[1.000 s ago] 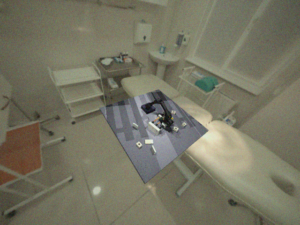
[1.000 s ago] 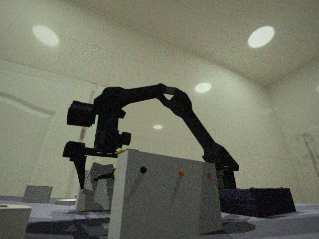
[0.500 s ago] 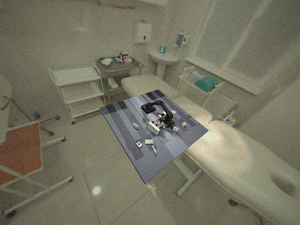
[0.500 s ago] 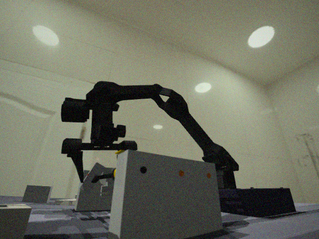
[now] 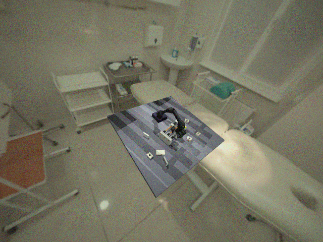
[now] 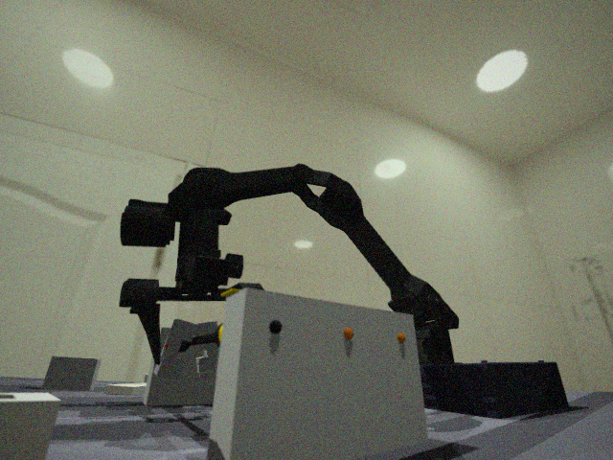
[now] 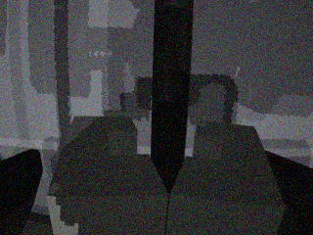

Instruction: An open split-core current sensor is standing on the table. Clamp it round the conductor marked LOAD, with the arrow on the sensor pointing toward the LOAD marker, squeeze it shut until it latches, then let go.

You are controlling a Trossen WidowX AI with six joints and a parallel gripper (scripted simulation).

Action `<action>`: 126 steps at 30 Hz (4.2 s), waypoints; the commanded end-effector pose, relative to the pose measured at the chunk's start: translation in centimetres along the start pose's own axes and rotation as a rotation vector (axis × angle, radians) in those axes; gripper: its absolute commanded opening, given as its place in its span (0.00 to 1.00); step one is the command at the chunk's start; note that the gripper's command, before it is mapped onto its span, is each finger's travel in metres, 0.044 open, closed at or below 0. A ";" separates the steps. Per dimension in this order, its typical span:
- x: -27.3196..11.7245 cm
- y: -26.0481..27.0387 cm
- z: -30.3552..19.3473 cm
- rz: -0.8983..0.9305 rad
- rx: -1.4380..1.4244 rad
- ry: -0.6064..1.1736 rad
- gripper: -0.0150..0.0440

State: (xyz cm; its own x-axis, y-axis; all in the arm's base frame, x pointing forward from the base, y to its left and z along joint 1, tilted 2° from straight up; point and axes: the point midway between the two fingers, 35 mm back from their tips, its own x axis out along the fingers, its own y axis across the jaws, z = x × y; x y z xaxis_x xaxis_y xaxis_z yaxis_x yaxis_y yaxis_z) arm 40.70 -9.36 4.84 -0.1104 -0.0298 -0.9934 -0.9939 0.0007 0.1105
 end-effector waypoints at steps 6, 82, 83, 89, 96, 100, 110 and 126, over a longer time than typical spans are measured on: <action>0.9 0.3 -0.2 0.094 -0.002 0.003 1.00; 0.9 1.2 0.0 0.235 -0.004 0.004 1.00; 0.9 1.2 0.0 0.235 -0.004 0.004 1.00; 0.9 1.2 0.0 0.235 -0.004 0.004 1.00; 0.9 1.2 0.0 0.235 -0.004 0.004 1.00; 0.9 1.2 0.0 0.235 -0.004 0.004 1.00; 0.9 1.2 0.0 0.235 -0.004 0.004 1.00; 0.9 1.2 0.0 0.235 -0.004 0.004 1.00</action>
State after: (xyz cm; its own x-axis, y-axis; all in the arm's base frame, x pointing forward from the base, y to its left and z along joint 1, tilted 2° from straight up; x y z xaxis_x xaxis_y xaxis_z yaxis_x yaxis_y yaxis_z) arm 40.11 -9.41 3.44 -0.3122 -0.0321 -0.9495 -0.9500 0.0021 0.3123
